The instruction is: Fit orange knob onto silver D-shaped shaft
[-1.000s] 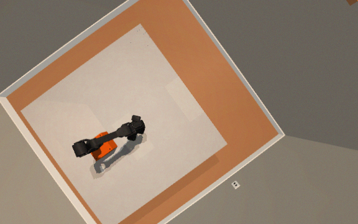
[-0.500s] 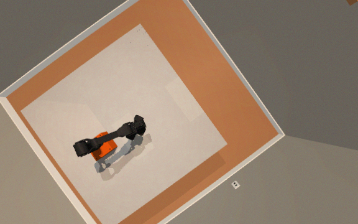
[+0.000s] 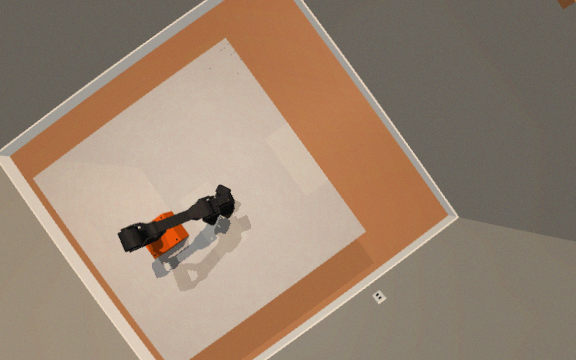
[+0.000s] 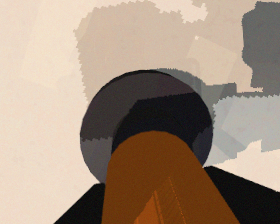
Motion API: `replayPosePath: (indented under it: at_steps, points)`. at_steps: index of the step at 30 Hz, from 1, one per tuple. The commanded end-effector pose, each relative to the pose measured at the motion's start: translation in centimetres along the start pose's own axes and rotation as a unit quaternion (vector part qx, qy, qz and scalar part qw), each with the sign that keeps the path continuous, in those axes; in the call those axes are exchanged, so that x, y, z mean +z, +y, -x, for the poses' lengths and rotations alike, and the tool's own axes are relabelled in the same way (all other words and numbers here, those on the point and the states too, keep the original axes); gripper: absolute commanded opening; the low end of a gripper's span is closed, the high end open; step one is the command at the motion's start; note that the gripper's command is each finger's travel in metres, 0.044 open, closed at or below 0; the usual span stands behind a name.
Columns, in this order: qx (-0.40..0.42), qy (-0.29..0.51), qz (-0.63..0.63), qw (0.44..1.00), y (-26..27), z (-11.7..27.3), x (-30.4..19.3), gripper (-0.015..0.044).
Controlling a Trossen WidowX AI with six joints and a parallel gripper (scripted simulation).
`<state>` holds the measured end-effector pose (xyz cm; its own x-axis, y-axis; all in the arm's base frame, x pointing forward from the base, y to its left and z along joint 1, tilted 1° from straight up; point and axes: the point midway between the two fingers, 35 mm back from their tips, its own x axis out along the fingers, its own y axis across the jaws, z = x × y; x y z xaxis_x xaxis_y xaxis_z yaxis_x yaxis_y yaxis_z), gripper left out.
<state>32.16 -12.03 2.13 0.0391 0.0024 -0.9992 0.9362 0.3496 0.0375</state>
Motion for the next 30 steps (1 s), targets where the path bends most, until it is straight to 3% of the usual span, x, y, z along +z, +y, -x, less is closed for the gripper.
replayPosePath:
  at_steps: [1,8,30]
  points:
    - [0.003,-0.001,-0.006,1.000,0.05,0.34,0.02,0.0000]
    - [0.002,-0.001,-0.106,0.994,-0.16,0.06,-0.15,0.0000]
    - [0.002,-0.001,-0.106,0.994,-0.32,-0.25,-0.27,0.0000]
